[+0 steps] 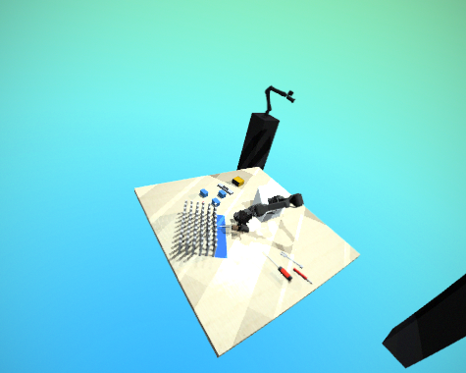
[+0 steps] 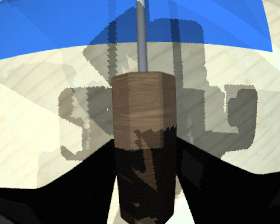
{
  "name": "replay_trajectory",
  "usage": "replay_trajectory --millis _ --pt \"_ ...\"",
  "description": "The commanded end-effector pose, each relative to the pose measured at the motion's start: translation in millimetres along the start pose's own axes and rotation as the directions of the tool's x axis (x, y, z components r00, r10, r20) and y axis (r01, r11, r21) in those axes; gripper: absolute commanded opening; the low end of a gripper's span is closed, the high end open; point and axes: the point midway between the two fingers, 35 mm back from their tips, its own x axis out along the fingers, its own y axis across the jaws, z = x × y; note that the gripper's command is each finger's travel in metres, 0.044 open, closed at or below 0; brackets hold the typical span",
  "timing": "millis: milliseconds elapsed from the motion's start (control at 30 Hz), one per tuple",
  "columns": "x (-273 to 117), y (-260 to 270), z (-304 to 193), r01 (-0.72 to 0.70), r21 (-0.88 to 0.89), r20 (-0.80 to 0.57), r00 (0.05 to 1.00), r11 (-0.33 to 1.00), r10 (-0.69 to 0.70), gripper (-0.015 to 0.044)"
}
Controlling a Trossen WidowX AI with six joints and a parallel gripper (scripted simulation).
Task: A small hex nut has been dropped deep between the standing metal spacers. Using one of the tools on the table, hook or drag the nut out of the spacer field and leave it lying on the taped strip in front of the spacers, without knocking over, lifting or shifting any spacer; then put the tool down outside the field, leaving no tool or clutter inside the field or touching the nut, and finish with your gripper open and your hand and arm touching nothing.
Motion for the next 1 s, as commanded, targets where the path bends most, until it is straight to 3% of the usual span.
replay_trajectory --millis 0,967 --pt "0 3 5 -0.007 -0.008 0.003 1.0 1.0 0.007 0.0" --pt "5 3 23 -0.006 -0.009 0.004 1.0 1.0 0.006 0.0"
